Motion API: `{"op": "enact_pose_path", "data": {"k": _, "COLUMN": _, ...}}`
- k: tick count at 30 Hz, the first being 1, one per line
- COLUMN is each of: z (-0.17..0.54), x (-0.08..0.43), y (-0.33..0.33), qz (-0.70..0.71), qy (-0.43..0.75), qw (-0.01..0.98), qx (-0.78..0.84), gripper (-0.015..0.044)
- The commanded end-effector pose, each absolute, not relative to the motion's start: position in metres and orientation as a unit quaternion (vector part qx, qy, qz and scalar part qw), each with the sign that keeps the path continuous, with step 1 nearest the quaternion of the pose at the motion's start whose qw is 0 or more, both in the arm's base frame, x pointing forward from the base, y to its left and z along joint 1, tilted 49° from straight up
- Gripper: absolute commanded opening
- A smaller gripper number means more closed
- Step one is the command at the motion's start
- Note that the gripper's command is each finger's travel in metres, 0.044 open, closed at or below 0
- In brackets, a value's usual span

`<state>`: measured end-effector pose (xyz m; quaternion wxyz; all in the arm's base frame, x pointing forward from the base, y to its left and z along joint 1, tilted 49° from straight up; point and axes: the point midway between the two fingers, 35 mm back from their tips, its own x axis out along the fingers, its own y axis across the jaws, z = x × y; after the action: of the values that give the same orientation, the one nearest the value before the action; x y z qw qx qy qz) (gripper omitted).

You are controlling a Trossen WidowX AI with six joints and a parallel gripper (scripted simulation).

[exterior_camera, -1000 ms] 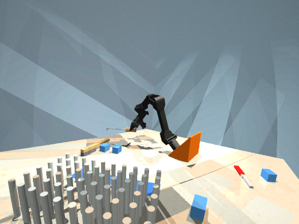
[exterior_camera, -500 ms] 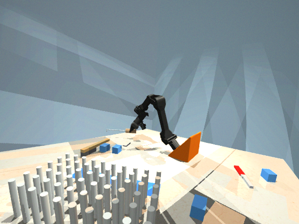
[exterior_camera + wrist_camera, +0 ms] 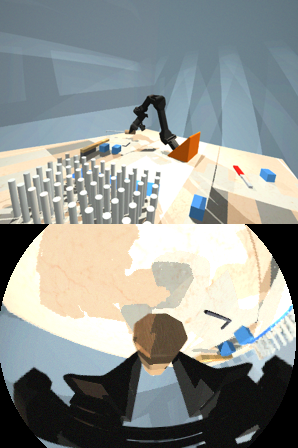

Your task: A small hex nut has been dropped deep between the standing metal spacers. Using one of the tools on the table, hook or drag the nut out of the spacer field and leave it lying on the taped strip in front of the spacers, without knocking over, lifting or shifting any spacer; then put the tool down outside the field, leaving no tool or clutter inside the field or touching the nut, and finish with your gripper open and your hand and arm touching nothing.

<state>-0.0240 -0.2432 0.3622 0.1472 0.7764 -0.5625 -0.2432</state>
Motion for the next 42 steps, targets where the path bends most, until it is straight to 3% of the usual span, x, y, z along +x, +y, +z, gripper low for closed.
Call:
{"op": "enact_pose_path", "data": {"k": 1, "z": 0.359, "x": -0.024, "y": -0.246, "qz": -0.242, "qy": -0.563, "qw": 0.144, "qx": 0.777, "gripper": 0.0000}}
{"op": "enact_pose_path", "data": {"k": 42, "z": 0.341, "x": -0.020, "y": -0.266, "qz": -0.235, "qy": -0.566, "qw": 0.146, "qx": 0.777, "gripper": 0.0000}}
